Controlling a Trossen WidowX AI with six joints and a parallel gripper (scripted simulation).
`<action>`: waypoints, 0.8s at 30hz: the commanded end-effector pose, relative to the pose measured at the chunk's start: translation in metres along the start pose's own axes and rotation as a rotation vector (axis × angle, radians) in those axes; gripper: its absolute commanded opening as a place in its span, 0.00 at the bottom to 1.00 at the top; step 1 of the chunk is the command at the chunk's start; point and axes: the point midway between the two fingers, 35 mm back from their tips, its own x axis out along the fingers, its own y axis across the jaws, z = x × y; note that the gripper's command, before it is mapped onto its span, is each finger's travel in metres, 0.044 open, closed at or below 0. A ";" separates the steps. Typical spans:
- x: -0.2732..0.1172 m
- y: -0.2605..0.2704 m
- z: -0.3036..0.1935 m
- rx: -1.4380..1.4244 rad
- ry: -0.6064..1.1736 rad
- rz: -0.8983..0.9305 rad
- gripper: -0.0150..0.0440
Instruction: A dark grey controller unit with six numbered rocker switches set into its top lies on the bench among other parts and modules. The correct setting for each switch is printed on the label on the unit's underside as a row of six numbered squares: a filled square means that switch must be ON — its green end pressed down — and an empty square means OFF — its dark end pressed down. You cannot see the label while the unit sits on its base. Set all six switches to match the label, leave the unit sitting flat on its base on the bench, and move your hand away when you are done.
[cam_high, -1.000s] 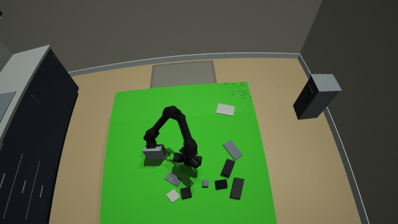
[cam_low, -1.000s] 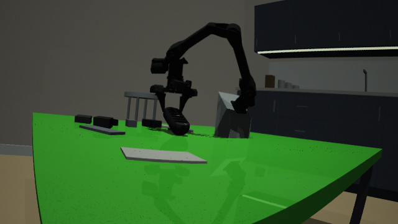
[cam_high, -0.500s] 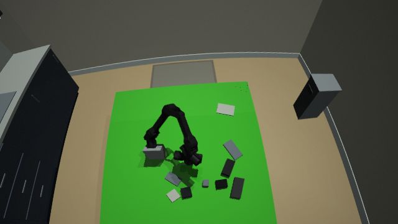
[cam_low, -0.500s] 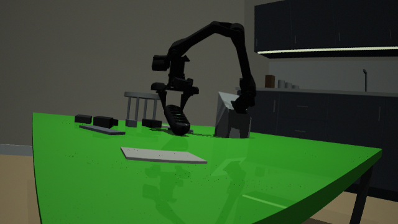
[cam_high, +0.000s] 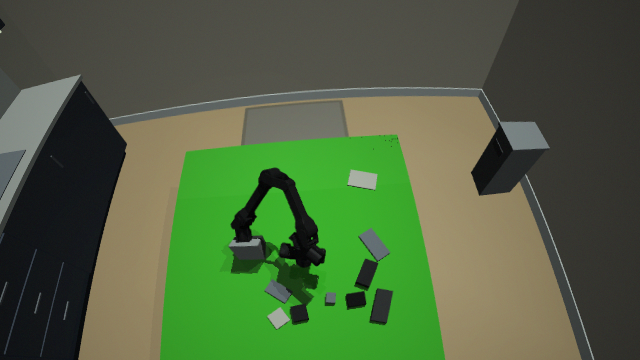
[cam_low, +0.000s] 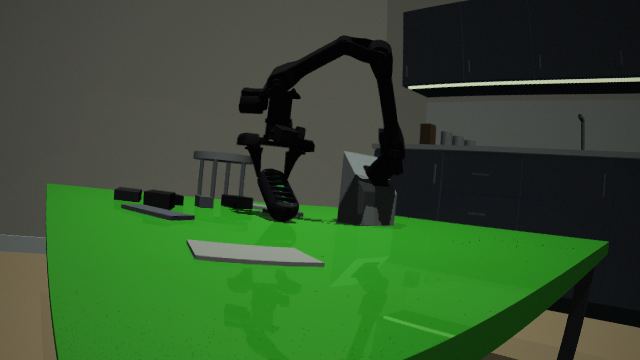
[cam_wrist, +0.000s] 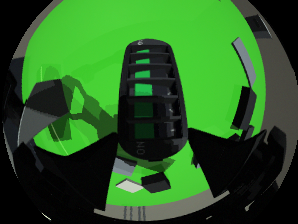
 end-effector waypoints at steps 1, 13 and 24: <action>-0.006 -0.001 0.006 -0.004 0.011 -0.011 0.82; -0.011 -0.001 0.014 -0.003 0.035 -0.011 0.82; -0.016 -0.001 0.022 -0.003 0.057 -0.011 0.82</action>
